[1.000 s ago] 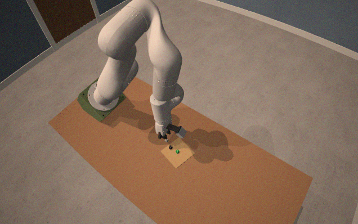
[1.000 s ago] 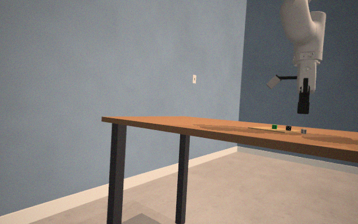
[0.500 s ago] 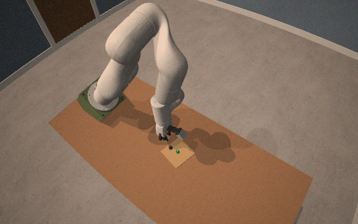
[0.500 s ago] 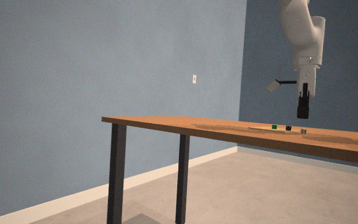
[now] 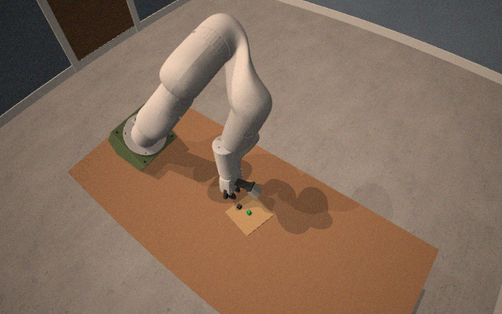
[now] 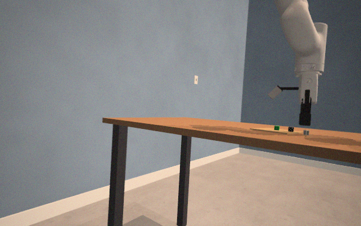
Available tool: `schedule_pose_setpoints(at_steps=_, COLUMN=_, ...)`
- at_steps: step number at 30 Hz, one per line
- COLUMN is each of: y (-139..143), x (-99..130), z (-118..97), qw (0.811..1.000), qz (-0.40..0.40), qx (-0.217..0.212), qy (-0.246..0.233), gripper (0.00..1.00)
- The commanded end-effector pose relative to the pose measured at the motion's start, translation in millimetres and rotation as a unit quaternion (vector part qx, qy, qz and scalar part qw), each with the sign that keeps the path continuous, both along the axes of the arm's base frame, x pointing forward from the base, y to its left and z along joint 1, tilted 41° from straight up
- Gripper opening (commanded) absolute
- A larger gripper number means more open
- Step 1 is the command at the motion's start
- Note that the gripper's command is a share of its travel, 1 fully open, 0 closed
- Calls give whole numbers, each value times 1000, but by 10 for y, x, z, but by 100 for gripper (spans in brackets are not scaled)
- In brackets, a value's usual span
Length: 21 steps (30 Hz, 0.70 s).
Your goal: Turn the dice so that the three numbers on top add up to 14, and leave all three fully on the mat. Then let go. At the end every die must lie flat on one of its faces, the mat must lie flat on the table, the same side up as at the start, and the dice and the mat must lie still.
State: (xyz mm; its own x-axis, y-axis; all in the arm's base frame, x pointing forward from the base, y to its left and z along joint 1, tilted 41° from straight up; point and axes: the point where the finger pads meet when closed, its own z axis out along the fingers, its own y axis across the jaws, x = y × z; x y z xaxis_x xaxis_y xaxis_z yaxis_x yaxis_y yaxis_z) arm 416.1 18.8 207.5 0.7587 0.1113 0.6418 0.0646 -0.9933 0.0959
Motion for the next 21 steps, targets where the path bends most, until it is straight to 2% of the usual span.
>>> schedule_pose_setpoints(at_steps=1, y=0, x=28, z=-27, qw=1000, qz=0, qx=0, qy=0, gripper=31)
schedule_pose_setpoints(at_steps=21, y=1, x=71, z=-77, qw=1000, qz=0, qx=0, qy=0, gripper=31)
